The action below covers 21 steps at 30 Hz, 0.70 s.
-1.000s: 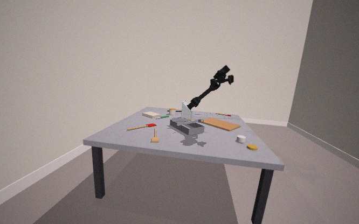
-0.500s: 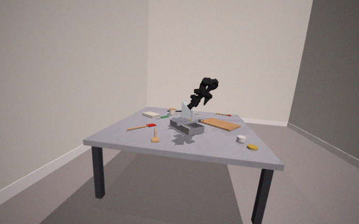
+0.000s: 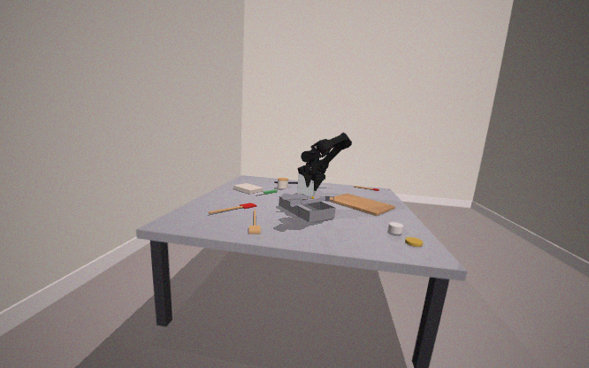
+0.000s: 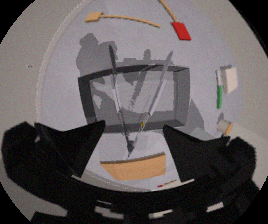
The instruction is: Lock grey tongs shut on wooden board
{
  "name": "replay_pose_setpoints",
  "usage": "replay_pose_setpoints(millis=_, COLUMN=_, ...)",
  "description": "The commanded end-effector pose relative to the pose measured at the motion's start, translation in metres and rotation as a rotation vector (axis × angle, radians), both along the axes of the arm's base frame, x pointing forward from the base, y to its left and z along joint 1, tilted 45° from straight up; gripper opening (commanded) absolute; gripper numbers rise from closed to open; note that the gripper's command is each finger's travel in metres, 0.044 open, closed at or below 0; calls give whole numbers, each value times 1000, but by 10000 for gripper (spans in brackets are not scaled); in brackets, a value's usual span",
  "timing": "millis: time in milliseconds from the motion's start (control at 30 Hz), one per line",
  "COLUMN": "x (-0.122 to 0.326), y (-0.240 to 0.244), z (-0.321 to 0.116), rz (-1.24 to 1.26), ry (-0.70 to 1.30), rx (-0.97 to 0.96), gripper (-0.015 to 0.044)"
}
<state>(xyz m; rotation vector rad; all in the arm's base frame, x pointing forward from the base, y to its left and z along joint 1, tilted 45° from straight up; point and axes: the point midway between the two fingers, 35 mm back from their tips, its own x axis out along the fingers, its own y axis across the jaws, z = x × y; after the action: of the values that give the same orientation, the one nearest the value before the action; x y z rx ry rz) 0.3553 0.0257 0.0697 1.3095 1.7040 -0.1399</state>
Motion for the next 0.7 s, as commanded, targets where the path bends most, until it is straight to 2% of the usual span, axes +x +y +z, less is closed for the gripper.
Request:
replay_pose_setpoints(millis=0, x=-5, y=0, z=-3, rz=1, ry=25, rx=14, gripper=440)
replay_pose_setpoints(millis=300, x=-7, y=8, z=4, rz=5, ry=27, rx=13, gripper=440)
replay_pose_setpoints(millis=667, x=-5, y=18, z=-7, rz=5, ry=27, rx=11, gripper=440)
